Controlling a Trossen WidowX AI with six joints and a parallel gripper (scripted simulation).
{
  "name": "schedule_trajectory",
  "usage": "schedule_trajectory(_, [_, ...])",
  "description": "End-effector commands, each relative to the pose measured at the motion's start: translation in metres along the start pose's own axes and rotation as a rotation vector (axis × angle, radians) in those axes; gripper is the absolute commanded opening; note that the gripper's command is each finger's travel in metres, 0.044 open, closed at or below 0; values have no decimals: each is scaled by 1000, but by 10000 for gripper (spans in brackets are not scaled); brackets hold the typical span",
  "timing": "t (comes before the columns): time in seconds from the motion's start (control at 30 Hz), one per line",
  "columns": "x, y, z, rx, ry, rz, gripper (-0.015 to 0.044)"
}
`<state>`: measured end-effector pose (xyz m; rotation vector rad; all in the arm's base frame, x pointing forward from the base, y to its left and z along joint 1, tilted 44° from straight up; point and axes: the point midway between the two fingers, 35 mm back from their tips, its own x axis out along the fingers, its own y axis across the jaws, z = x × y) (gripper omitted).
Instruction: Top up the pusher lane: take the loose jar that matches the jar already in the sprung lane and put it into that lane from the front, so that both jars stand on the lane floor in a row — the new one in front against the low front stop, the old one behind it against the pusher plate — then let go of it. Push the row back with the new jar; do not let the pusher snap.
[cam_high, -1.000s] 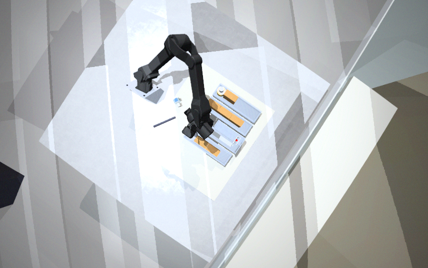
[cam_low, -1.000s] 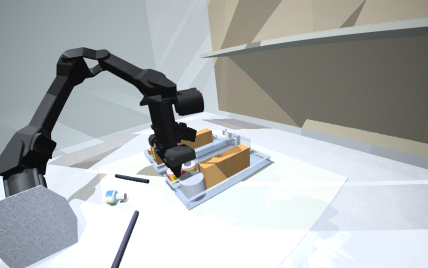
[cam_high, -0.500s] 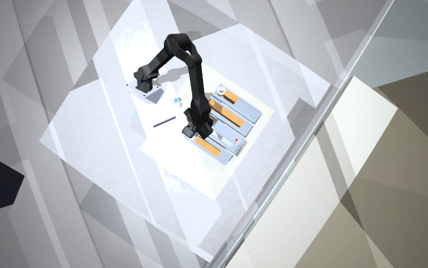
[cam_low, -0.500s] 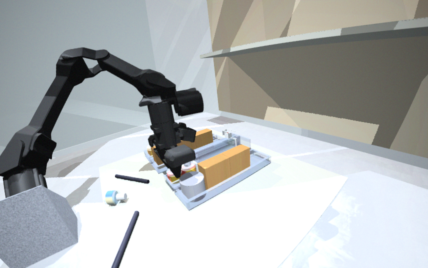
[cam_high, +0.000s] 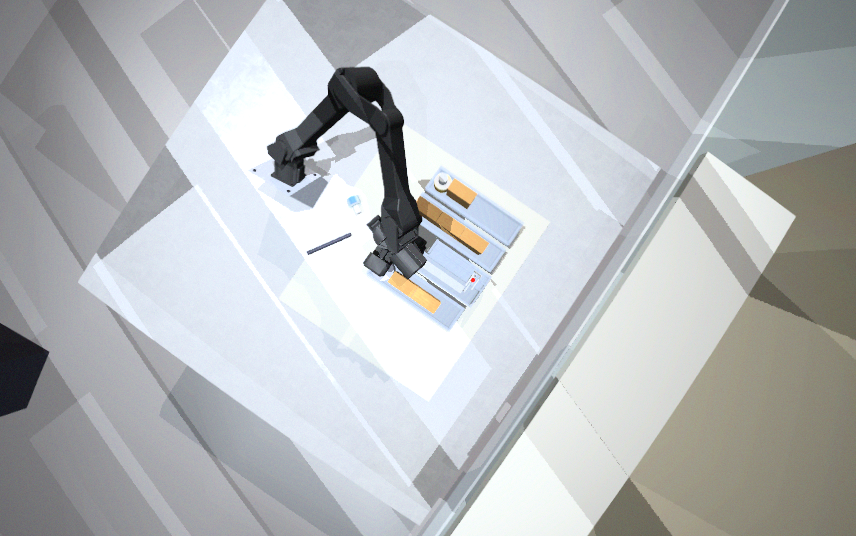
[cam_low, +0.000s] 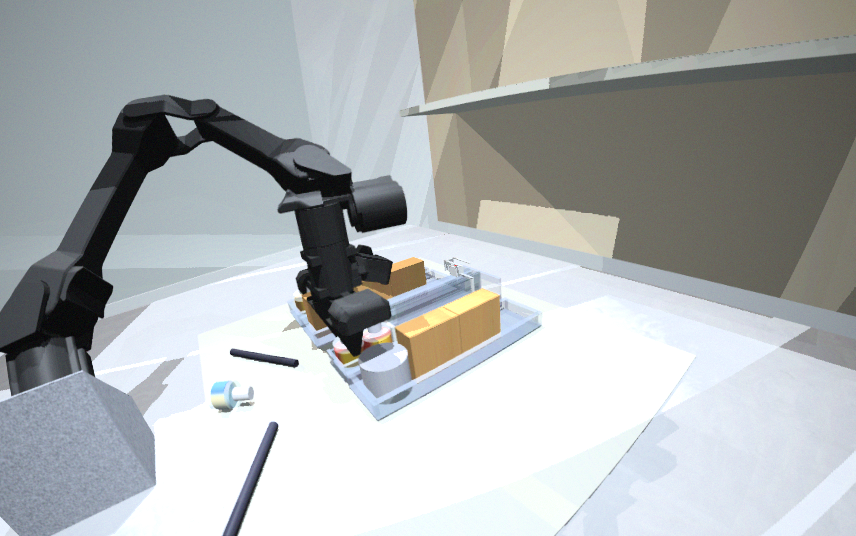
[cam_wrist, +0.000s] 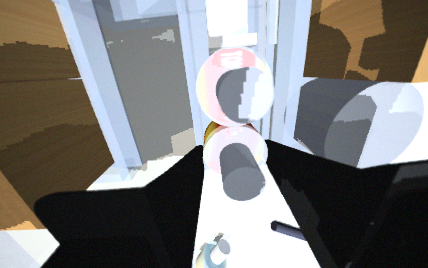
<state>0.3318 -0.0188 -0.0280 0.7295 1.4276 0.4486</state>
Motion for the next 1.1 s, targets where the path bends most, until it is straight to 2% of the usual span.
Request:
schedule_trajectory(0.0, [0, 0, 0, -4, 1, 0, 263])
schedule_trajectory(0.07, [0, 0, 0, -4, 1, 0, 303])
schedule_trajectory(0.67, [-20, 0, -1, -4, 2, -1, 303])
schedule_trajectory(1.07, [-22, -2, -38, -2, 3, -2, 303])
